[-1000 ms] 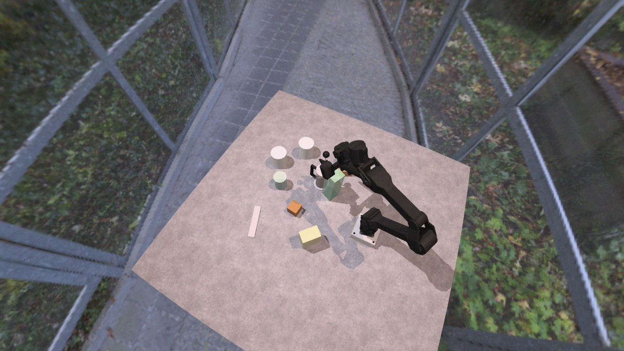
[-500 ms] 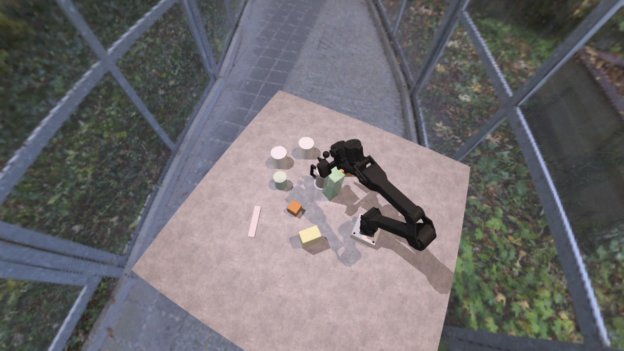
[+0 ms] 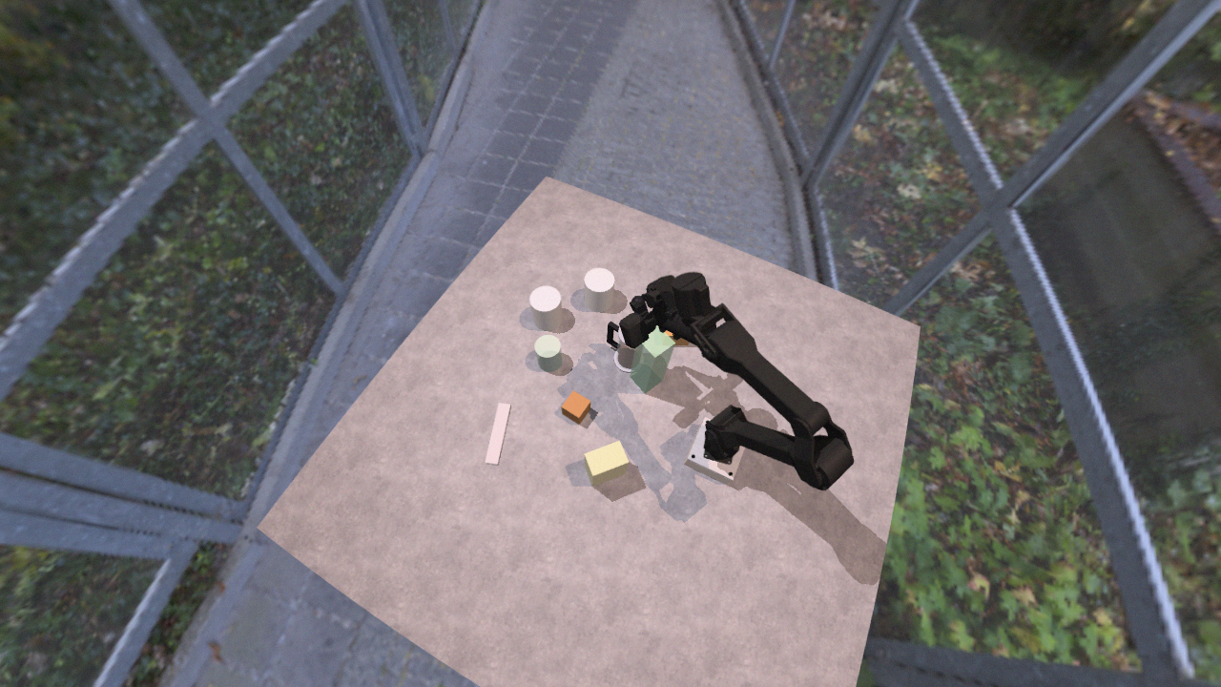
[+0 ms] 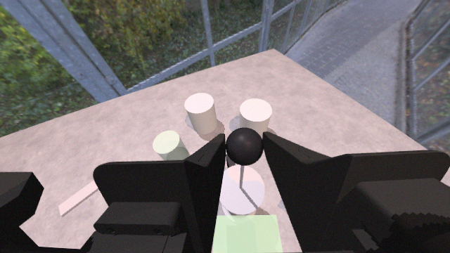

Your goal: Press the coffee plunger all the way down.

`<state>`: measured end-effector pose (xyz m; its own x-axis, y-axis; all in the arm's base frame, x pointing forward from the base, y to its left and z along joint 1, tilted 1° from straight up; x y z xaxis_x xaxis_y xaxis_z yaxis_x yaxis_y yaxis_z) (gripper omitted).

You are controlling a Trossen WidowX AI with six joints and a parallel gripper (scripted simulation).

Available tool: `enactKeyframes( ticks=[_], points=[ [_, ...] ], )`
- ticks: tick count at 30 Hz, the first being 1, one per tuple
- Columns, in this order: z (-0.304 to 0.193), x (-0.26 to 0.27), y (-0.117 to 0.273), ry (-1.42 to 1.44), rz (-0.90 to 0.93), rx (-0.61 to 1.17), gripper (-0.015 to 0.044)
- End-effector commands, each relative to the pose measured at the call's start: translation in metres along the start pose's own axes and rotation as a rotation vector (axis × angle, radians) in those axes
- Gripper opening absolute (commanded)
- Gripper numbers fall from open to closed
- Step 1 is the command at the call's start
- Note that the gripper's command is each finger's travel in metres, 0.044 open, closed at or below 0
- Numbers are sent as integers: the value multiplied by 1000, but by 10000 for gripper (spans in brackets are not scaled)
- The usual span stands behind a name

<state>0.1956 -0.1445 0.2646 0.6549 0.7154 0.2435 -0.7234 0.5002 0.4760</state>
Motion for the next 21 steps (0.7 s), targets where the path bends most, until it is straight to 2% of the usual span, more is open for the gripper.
enactKeyframes(
  ticks=[1,21],
  points=[
    [0,0,-1,-3,-1,0,116],
    [-20,-5,-19,-3,-1,0,116]
  ],
)
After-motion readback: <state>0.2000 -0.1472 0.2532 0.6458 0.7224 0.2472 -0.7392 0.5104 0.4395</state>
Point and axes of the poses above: the point midway between the two fingers, 35 mm back from their tips, its own y axis back along the fingers, its own x axis across the jaws, z = x × y, the point moved 6 cm from there along y, back along the fingers, and after that the axes turned 15 degrees about -y, right-handed, at the moved point
